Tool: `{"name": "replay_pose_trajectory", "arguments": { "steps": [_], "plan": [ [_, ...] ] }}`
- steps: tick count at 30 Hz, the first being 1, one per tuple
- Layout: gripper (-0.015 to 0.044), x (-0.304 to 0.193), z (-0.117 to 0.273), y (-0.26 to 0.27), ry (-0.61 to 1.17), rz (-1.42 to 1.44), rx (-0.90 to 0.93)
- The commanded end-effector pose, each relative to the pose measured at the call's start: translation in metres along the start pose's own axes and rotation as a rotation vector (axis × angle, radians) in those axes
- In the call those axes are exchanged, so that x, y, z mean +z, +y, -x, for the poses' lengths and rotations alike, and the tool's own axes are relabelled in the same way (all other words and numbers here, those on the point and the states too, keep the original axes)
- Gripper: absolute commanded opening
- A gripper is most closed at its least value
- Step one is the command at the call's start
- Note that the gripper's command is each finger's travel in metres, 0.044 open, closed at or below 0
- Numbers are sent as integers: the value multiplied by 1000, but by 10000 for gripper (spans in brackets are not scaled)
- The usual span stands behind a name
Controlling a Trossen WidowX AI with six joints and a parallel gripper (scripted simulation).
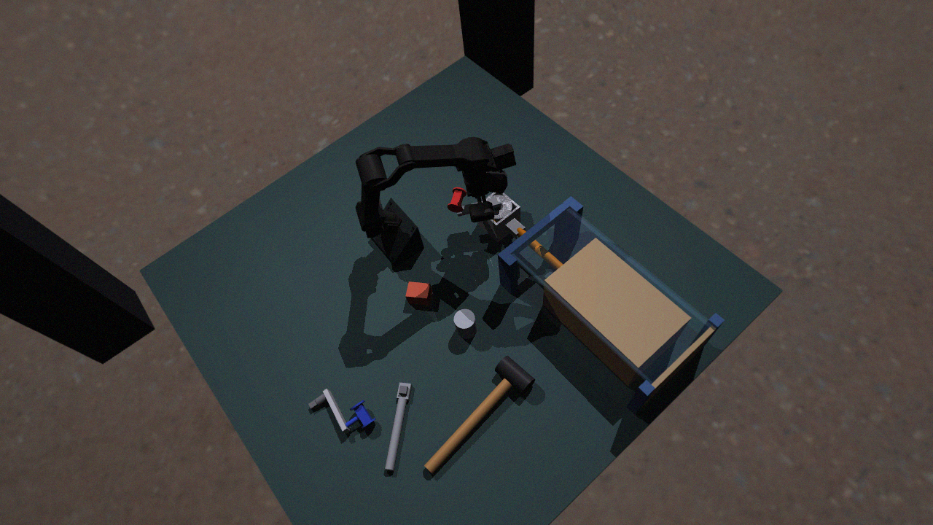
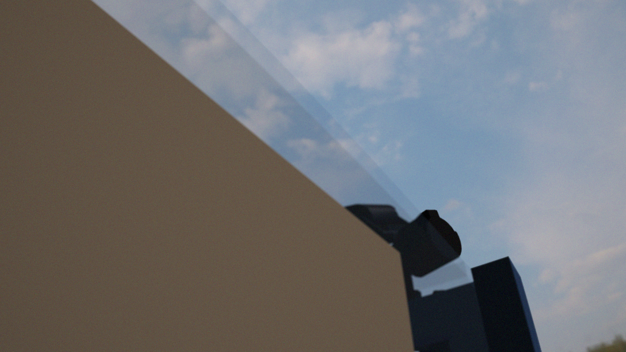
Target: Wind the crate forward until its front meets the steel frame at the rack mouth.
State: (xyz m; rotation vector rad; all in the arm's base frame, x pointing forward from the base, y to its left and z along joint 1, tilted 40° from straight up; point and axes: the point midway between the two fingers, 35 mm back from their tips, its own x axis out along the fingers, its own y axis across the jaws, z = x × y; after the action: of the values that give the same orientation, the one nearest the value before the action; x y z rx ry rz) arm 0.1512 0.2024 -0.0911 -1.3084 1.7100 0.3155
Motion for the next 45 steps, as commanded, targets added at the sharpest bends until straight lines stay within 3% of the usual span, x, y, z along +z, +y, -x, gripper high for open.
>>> {"name": "replay_pose_trajectory", "arguments": {
  "steps": [1, 6, 17, 19, 45],
  "plan": [
    [256, 0, 1, 0, -1, -1, 0],
    [125, 0, 1, 0, -1, -1, 0],
    [52, 0, 1, 0, -1, -1, 0],
    [0, 0, 1, 0, -1, -1, 0],
    [0, 6, 3, -1, 95, 0, 9]
  ]
}}
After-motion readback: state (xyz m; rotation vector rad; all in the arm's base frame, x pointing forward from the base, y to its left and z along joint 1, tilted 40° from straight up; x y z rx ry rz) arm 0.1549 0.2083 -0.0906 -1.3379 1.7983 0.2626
